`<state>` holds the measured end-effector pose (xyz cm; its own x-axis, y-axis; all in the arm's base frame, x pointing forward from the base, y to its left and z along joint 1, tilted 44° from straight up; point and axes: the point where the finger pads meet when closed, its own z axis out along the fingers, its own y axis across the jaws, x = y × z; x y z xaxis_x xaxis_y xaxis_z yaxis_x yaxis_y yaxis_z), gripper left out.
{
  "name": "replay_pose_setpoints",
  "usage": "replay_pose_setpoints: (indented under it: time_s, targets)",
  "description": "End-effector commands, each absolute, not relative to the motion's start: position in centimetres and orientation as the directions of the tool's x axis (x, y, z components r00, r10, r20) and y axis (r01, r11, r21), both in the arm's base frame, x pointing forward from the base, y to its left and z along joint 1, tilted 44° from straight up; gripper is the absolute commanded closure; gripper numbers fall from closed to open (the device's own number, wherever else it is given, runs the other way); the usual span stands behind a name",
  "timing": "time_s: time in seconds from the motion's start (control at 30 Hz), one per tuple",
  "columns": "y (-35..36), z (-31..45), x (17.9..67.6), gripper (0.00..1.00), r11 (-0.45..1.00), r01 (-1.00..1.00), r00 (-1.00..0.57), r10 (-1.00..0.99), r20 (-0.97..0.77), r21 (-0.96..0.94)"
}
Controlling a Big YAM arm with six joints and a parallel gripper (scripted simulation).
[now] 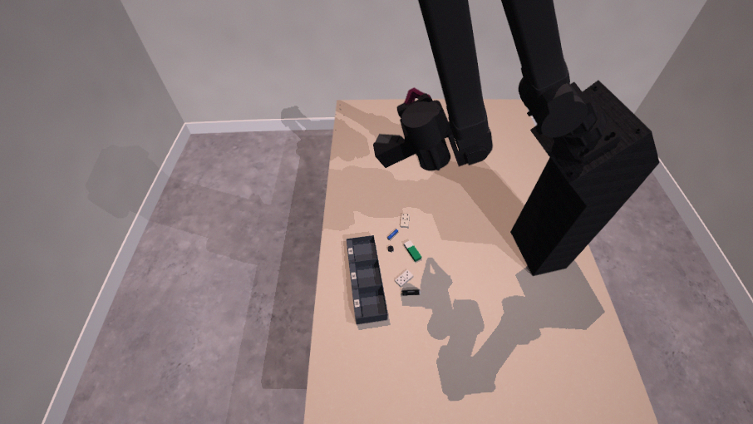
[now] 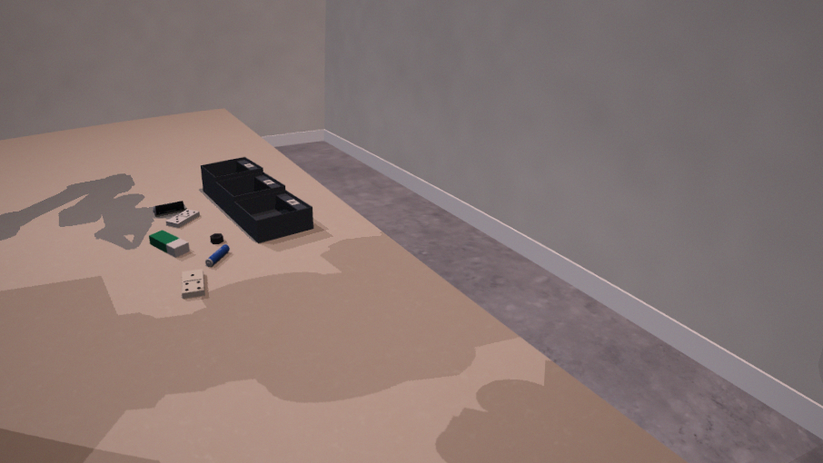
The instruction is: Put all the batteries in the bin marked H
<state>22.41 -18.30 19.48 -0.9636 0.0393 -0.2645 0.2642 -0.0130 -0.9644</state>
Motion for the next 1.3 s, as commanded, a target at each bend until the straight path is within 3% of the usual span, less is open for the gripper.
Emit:
replay_pose_setpoints:
  time_s: [0.0, 1.0, 1.27]
  targets:
    - [-18.2, 18.9, 23.3, 0.91, -0.143, 0.332, -0.931, 0.107, -0.348, -0.932]
    - [-17.5, 2.2, 39.6, 0.91, -0.133, 0.340, -0.931, 0.088, -0.353, -0.931]
    - [-18.0, 2.8, 40.8, 0.91, -0.130, 0.359, -0.925, 0.081, -0.371, -0.924]
